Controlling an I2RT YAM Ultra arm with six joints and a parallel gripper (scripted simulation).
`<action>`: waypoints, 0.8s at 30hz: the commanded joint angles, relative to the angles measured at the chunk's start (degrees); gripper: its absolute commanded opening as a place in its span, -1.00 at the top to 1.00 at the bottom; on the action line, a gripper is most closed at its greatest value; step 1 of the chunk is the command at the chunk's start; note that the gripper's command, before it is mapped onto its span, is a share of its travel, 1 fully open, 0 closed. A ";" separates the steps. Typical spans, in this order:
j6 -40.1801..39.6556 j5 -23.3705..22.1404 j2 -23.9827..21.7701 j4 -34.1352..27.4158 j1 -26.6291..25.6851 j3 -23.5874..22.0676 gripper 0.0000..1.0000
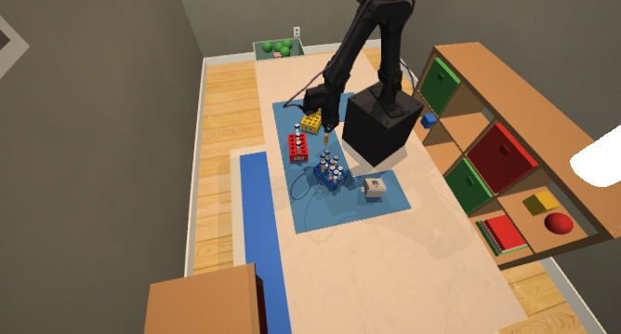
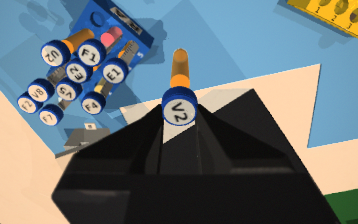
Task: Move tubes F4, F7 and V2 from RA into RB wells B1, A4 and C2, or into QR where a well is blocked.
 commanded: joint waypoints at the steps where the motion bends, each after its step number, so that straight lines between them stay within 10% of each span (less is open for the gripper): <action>1: -3.05 0.01 0.98 -1.33 -1.38 1.71 1.00; 24: -13.40 -0.16 5.53 -3.93 -13.59 9.12 1.00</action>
